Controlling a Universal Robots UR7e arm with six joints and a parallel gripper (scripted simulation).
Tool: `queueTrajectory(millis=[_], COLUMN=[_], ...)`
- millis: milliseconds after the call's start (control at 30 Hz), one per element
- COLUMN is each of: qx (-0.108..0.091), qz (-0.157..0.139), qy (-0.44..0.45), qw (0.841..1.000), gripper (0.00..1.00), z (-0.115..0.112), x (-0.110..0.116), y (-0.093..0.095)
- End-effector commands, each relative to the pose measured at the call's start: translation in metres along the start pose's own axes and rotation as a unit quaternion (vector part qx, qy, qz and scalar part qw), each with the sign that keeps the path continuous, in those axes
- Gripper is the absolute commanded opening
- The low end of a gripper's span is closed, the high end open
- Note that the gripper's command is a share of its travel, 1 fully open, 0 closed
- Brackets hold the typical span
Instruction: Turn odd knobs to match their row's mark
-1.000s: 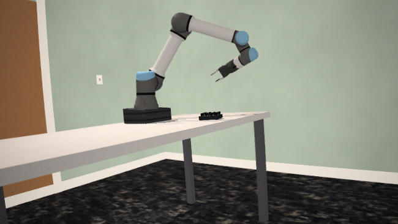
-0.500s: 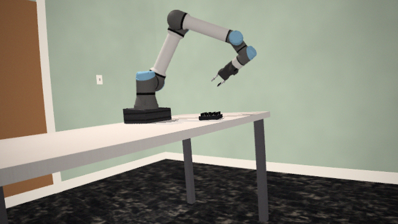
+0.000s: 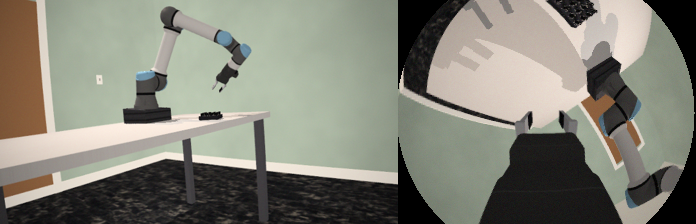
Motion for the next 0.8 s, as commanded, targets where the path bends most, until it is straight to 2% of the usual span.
queueTrajectory(millis=[0,167,233,300,467,733,767], qx=[-0.031,-0.048,-0.048,-0.057,-0.064,-0.065,-0.065], qz=[0.035,0.071,0.071,0.099,0.137,0.207,0.207], qy=[-0.063,-0.116,-0.116,-0.152,-0.198,-0.269,-0.269], qw=[0.997,0.990,0.990,0.982,0.969,0.938,0.938], gripper=[1.00,1.00,1.00,1.00,1.00,1.00,1.00], z=[0.014,0.028,0.028,0.038,0.052,0.079,0.079], x=[-0.025,-0.045,-0.045,-0.059,-0.076,-0.102,-0.102], y=[-0.003,-0.006,-0.006,-0.007,-0.009,-0.011,-0.011])
Point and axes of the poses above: the point where the finger pads meet when closed, its own y axis out along the fingers, its own z axis across the jaws, x = y × z, the point moved 7 cm from there along -y, back along the fingers, and after that the axes turned 10 degrees about -y, right-handed, at the moved point
